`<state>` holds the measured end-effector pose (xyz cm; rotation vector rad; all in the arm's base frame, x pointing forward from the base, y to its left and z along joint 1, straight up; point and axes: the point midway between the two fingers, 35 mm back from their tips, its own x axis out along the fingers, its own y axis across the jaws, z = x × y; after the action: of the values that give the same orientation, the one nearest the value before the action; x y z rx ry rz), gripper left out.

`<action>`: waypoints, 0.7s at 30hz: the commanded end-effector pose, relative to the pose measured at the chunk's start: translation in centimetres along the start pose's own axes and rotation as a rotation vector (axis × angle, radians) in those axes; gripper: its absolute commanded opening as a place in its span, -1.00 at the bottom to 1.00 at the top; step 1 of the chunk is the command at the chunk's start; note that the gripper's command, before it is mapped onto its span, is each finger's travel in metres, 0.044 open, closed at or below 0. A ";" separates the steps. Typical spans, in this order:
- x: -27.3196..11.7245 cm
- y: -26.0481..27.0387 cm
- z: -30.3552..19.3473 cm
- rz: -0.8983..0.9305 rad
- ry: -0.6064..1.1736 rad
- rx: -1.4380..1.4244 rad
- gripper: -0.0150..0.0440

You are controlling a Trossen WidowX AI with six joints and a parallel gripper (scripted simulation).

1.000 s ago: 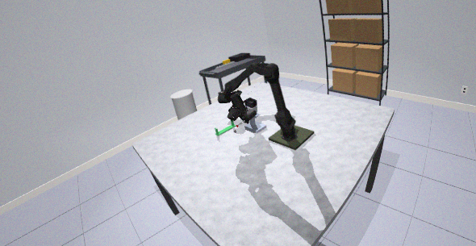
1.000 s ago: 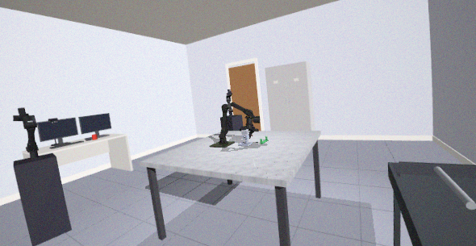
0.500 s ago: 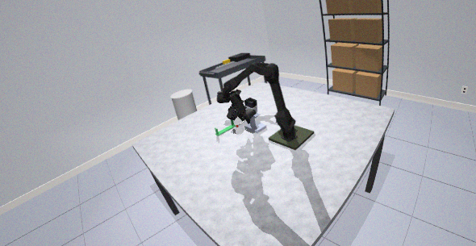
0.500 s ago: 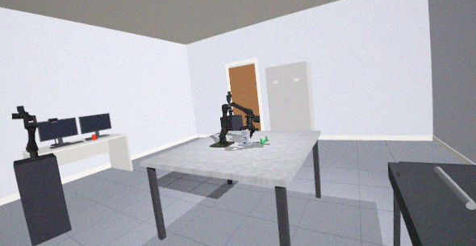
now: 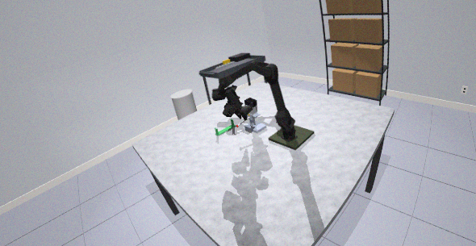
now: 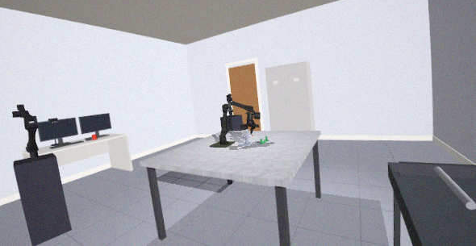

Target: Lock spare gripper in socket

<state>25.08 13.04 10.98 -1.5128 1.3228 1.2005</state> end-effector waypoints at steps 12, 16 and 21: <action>-3.5 0.3 1.2 -0.003 0.005 -0.008 0.19; -4.4 0.4 1.5 -0.005 0.007 -0.010 0.19; -4.8 0.6 1.4 -0.009 0.009 -0.014 0.28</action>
<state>24.24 15.64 15.45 -1.5357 1.3107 1.1995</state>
